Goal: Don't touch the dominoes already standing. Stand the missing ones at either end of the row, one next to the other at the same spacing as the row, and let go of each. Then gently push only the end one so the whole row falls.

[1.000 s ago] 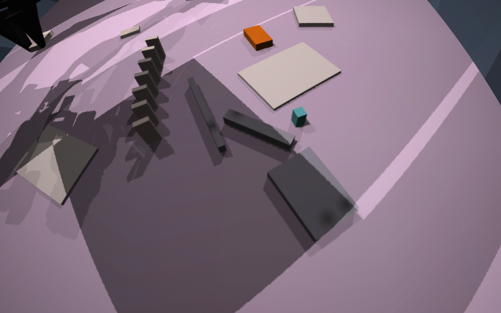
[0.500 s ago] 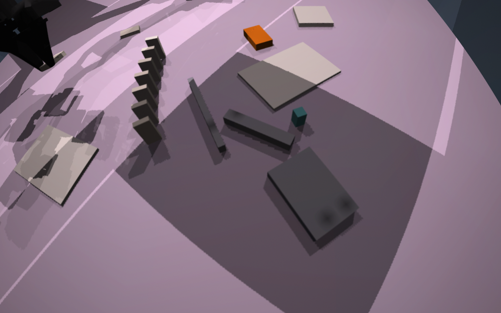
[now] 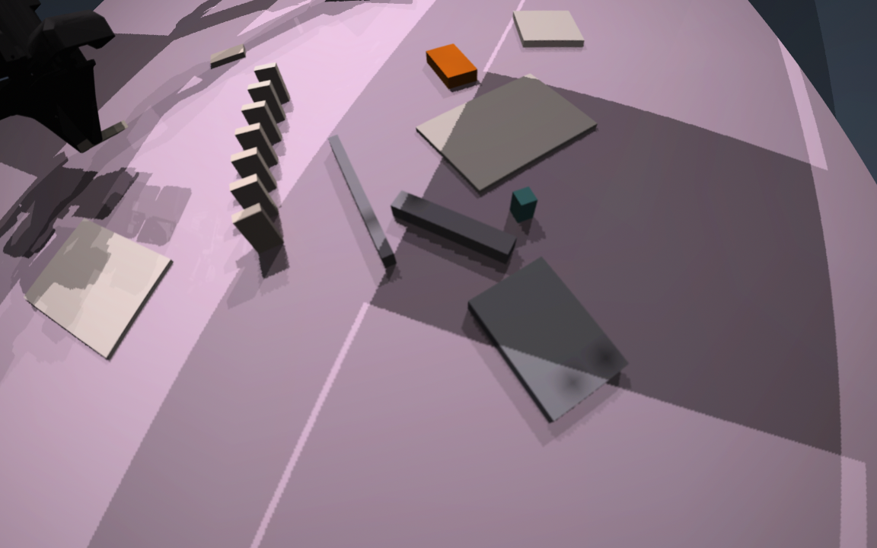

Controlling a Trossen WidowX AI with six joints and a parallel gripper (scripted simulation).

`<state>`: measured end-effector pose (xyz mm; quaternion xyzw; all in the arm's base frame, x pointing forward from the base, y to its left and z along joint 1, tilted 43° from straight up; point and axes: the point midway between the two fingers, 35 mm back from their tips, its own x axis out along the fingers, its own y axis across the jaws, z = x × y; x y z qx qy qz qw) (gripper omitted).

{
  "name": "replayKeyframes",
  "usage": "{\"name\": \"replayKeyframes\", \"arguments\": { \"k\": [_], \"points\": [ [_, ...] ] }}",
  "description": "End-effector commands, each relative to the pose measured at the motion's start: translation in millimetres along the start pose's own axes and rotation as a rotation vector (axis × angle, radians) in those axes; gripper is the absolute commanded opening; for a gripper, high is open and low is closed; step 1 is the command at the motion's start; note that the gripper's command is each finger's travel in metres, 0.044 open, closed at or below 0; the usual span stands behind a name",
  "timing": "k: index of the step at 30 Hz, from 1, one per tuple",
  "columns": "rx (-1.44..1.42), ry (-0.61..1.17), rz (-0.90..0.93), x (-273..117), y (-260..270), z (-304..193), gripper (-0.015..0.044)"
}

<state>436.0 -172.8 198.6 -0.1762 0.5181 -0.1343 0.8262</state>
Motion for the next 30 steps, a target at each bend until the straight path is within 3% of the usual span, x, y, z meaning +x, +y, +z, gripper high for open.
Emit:
{"name": "replayKeyframes", "arguments": {
  "k": [1,30],
  "points": [
    [0.008,-0.067,0.024,2.8,-1.6,1.3,0.0107],
    [-0.049,-0.571,0.089,3.5,-20.0,-0.6,0.0107]
  ]
}}
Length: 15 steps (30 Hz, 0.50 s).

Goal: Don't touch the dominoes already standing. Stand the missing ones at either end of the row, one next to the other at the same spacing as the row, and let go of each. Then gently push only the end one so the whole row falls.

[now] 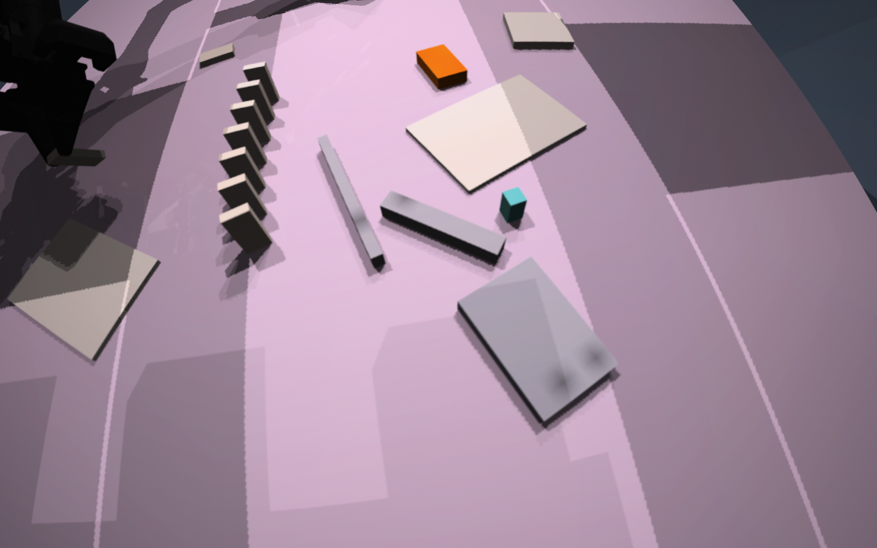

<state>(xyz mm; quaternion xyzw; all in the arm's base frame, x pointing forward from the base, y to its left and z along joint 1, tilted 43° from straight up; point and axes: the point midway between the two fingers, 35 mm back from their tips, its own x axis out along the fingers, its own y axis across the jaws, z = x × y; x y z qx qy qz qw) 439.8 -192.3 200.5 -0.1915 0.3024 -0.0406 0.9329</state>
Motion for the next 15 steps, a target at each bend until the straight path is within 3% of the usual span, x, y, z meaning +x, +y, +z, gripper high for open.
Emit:
{"name": "replayKeyframes", "arguments": {
  "k": [1,15],
  "points": [
    [-0.031,-0.077,0.002,-6.2,-1.7,0.4,0.0107],
    [-0.152,-0.314,-0.007,-31.2,-2.2,-3.5,0.0107]
  ]
}}
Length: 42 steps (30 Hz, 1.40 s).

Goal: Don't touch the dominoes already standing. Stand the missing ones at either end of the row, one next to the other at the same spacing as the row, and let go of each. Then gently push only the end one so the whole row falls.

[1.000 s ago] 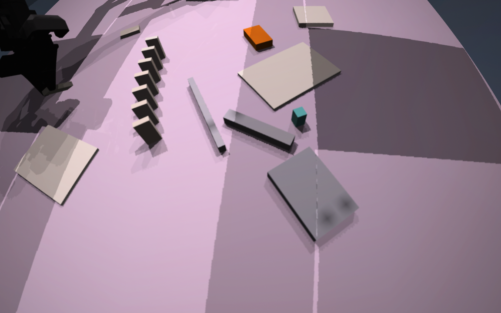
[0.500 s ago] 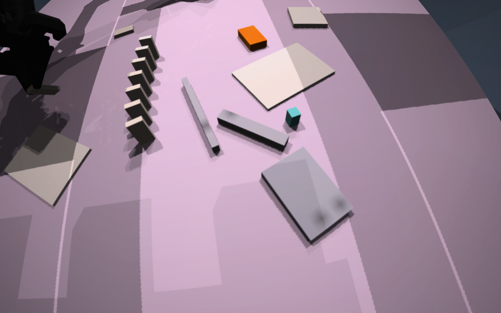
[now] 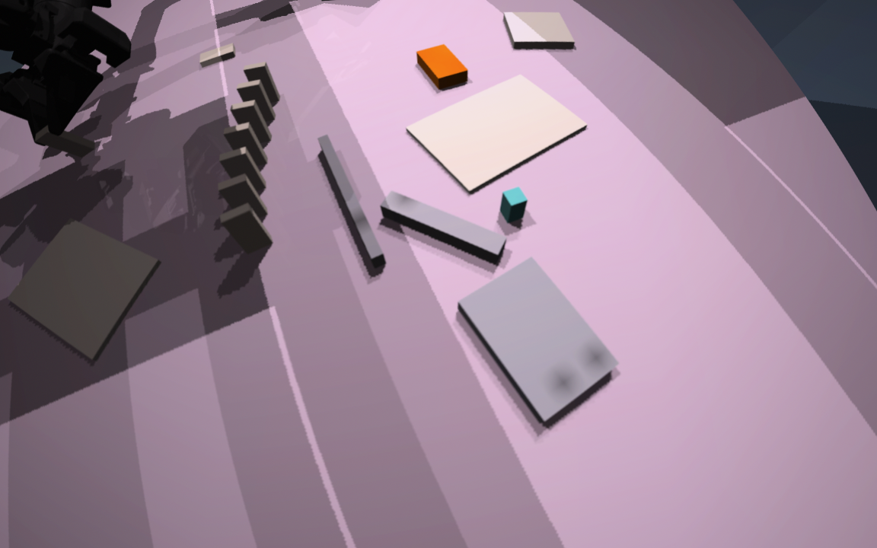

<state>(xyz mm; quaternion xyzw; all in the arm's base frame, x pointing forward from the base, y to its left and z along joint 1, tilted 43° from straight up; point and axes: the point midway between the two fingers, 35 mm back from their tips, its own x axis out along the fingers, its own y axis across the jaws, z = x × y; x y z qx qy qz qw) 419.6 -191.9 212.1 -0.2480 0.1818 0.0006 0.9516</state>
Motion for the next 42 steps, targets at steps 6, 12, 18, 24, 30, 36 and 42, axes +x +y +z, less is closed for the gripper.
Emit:
{"name": "replayKeyframes", "arguments": {
  "k": [6,12,18,24,30,36,42],
  "points": [
    [-0.108,-0.151,-0.010,-22.9,4.0,2.7,0.0107],
    [-0.185,-0.242,-0.018,-39.6,9.6,3.3,0.0107],
    [-0.269,-0.326,-0.026,-57.3,17.5,3.5,0.0107],
    [-0.279,-0.335,-0.027,-59.4,18.6,3.5,0.0107],
    [-0.279,-0.335,-0.027,-59.4,18.6,3.5,0.0107],
    [-0.279,-0.335,-0.027,-59.4,18.6,3.5,0.0107],
    [-0.279,-0.334,-0.027,-57.0,16.8,-0.9,0.0107]
  ]
}}
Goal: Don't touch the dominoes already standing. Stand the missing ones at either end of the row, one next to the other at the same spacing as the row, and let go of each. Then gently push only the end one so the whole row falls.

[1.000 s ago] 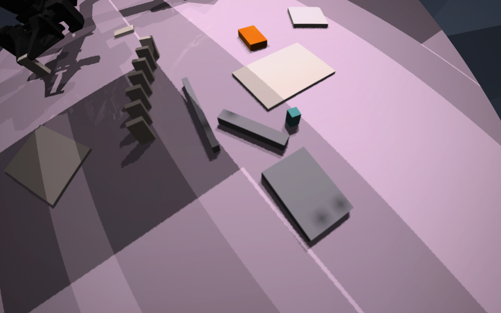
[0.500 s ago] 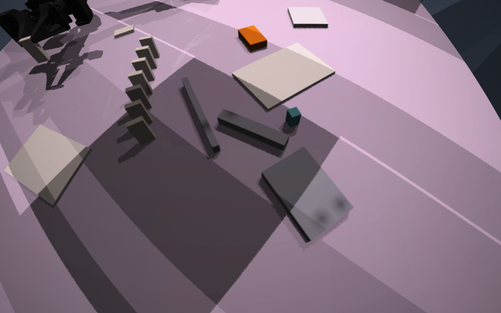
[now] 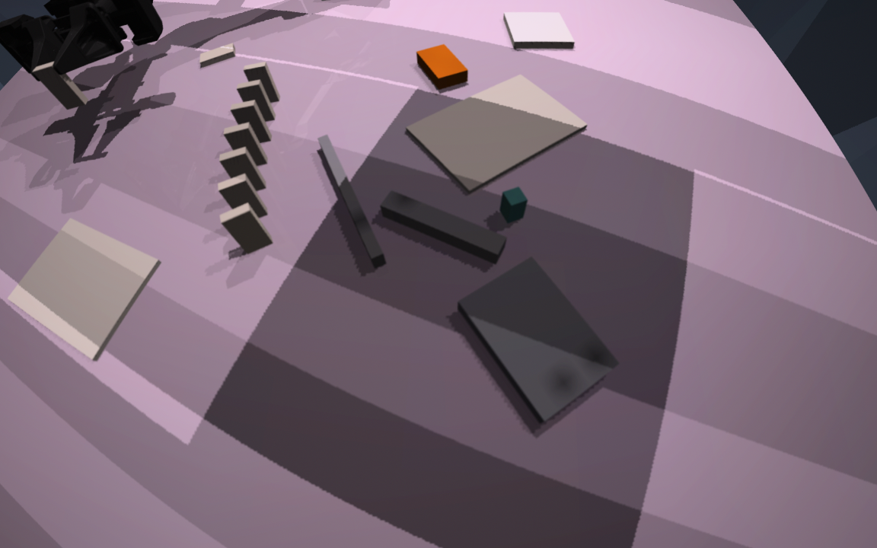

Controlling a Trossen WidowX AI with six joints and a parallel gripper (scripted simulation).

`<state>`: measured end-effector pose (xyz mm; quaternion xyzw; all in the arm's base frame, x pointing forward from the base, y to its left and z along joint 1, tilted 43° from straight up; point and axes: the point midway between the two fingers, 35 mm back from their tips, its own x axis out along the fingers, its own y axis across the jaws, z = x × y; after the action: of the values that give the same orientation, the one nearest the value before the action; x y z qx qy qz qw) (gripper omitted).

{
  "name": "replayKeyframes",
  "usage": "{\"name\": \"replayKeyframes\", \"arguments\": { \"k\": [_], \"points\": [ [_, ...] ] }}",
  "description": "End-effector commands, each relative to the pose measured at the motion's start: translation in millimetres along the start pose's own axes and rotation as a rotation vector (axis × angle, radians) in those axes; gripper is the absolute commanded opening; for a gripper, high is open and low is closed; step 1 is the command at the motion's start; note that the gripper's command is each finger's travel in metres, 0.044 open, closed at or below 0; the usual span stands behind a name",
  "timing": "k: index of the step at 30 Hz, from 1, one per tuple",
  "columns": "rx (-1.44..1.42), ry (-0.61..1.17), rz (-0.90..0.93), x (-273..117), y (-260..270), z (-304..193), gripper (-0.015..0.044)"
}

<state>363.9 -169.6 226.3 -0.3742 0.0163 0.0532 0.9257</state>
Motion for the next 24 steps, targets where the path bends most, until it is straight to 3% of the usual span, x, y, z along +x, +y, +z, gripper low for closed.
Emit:
{"name": "replayKeyframes", "arguments": {
  "k": [1,17,24],
  "points": [
    [-0.004,0.000,0.002,1.2,-0.2,-7.9,0.0107],
    [0.001,0.004,0.002,4.1,0.5,-67.7,0.0107],
    [0.001,0.004,0.002,4.0,0.8,-70.2,0.0107]
  ]
}}
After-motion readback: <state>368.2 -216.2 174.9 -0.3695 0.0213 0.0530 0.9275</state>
